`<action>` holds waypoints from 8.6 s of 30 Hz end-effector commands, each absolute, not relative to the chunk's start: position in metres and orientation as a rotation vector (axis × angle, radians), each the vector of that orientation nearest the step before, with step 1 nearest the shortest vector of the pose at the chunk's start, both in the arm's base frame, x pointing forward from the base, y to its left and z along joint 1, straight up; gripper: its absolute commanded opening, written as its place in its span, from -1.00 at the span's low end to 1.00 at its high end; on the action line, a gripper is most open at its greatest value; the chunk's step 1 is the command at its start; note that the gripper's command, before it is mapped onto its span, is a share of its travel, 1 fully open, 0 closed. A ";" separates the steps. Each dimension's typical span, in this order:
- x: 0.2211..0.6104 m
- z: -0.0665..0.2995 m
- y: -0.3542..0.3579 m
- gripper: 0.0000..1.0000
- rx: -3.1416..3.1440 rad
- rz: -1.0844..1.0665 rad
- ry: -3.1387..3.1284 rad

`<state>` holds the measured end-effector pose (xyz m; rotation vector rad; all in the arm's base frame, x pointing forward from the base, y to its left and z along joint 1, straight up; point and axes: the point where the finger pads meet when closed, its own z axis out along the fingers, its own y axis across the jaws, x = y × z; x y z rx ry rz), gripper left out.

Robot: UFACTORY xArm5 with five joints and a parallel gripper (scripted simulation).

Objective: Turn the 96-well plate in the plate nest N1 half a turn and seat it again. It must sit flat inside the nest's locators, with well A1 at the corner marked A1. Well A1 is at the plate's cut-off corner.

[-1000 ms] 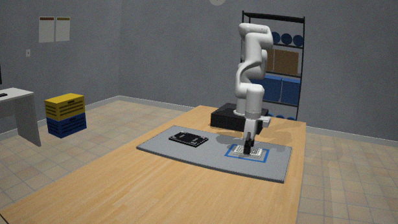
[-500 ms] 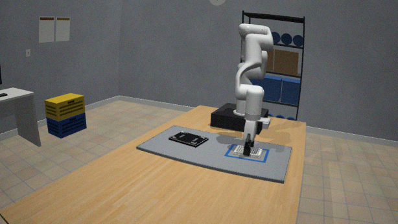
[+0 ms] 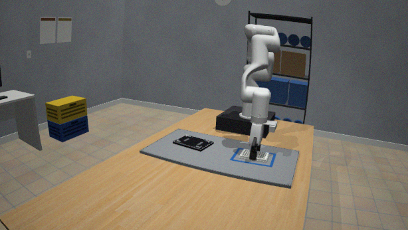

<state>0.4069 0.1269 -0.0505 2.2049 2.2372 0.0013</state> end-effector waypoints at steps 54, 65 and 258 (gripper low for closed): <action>0.408 -0.047 0.127 -1.00 2.203 0.005 2.235; 0.408 -0.039 0.127 -1.00 2.203 0.005 2.235; 0.387 0.043 -0.189 -1.00 3.128 0.008 -0.264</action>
